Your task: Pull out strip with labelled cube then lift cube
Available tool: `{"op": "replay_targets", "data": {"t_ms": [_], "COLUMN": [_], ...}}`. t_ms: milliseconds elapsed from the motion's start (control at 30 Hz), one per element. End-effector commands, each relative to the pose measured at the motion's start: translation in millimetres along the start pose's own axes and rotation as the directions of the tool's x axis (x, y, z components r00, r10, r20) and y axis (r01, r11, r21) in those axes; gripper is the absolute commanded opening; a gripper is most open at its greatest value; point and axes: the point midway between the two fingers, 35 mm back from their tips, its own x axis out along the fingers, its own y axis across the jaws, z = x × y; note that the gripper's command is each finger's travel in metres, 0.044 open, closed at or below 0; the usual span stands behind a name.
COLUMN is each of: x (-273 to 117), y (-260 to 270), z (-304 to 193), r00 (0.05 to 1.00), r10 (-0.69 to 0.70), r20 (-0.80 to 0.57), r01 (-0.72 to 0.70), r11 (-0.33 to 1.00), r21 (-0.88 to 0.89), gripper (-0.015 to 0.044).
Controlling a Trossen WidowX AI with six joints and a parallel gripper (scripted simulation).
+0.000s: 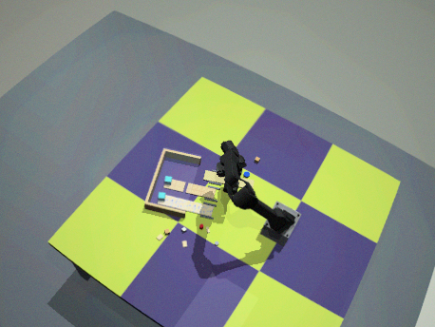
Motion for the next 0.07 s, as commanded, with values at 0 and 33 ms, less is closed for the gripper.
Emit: {"op": "replay_targets", "data": {"t_ms": [0,33], "x": [-0.3,-0.3], "y": [-0.3,-0.3], "z": [-0.7,-0.7], "r00": [1.0,1.0], "r10": [-0.003,-0.003], "r20": [-0.005,-0.005], "r01": [0.003,0.003], "r11": [1.0,1.0], "r21": [-0.003,-0.003], "gripper": [0.0,0.0]}}
